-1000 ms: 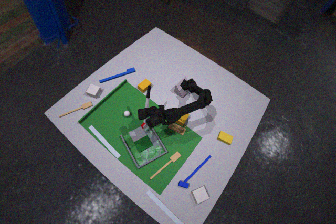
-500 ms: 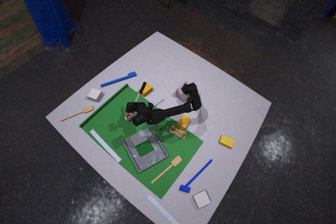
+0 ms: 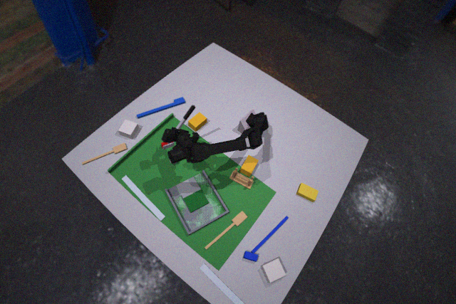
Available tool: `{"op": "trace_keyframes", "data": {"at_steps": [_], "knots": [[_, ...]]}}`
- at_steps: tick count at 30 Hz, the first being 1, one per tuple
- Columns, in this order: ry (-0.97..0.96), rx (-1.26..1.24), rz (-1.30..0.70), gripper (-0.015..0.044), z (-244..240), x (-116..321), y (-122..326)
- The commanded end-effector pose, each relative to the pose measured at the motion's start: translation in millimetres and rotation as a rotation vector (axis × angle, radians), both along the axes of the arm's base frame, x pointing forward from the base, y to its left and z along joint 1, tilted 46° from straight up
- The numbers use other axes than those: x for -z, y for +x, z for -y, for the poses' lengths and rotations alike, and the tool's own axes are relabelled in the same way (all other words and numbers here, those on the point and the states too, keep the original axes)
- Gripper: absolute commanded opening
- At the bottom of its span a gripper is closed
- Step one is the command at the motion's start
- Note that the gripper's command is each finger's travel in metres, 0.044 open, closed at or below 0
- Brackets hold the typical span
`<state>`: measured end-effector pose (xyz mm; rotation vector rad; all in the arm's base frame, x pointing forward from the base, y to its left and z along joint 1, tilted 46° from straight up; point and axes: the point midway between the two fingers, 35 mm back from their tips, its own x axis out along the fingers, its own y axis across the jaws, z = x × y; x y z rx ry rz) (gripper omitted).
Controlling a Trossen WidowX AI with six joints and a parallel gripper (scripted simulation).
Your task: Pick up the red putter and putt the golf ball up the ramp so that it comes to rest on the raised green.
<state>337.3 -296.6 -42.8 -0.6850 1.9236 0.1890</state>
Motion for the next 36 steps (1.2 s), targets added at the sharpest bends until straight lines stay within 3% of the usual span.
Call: {"op": "trace_keyframes", "data": {"at_steps": [1, 9, 36], "knots": [[-0.024, 0.011, 0.006, 0.0000, 5.6, -1.6, 1.8], [-0.022, 0.011, 0.007, 0.0000, -21.1, 25.8, 9.1], [-0.021, 0.011, 0.007, 0.0000, -43.2, 48.2, 14.9]]}}
